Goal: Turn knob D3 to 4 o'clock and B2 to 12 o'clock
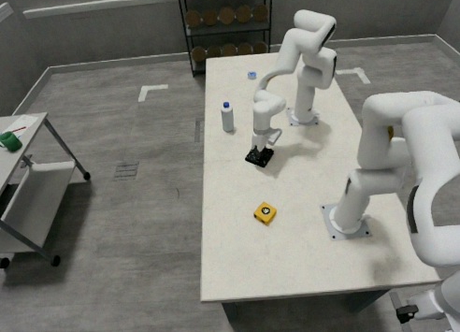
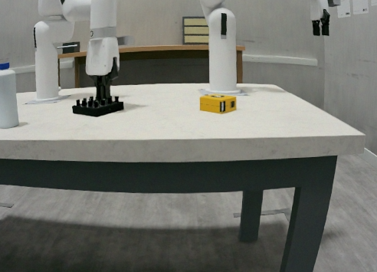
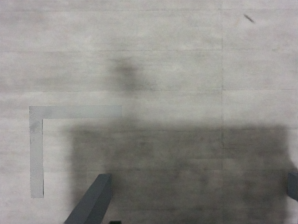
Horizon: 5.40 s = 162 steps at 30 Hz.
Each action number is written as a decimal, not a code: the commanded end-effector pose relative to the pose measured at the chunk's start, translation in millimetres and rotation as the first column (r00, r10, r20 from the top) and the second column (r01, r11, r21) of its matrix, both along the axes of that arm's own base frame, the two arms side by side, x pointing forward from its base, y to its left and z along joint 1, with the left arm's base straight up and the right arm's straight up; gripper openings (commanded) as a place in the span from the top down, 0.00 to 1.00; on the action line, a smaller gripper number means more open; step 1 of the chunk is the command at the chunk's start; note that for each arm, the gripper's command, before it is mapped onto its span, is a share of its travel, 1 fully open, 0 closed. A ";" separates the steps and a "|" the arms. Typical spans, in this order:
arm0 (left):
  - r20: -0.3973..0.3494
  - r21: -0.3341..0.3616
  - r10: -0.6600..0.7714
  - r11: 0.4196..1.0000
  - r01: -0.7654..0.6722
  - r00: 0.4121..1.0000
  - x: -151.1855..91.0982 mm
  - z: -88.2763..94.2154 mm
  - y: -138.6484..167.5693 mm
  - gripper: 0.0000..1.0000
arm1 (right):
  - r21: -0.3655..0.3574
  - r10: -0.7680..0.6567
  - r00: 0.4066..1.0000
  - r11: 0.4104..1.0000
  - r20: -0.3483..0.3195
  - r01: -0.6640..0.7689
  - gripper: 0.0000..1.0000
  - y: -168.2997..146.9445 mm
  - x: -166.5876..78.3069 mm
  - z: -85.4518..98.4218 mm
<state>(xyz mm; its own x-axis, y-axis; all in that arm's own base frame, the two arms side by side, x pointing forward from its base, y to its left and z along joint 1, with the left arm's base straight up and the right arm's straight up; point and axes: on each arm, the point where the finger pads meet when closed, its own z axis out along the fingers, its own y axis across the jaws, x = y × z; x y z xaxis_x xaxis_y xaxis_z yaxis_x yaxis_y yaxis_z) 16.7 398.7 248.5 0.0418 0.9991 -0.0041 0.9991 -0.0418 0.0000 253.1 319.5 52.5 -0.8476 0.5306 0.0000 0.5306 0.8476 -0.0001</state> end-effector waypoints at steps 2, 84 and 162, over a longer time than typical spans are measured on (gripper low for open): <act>0.000 0.004 0.000 1.000 0.000 1.000 0.0 1.5 0.9 0.00 | 0.003 0.000 1.000 1.000 0.002 0.000 0.79 1.0 0.8 1.2; 0.000 0.004 0.000 1.000 0.000 1.000 0.0 1.5 0.9 0.00 | -0.001 0.942 0.335 0.335 0.003 -0.942 0.79 1.2 0.7 43.7; 0.000 0.004 0.000 1.000 0.000 1.000 0.0 1.5 0.9 0.00 | -0.003 0.259 -0.966 -0.966 -0.002 -0.259 0.79 1.3 0.4 55.2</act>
<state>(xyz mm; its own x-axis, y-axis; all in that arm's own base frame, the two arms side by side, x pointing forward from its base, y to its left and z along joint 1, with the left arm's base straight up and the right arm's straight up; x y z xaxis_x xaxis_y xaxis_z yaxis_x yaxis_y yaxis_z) 16.7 398.7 248.5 0.0418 0.9991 -0.0041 0.9991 -0.0418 0.0000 252.7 319.8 106.4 0.6812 -0.7321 0.0003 -0.7321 -0.6812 0.0000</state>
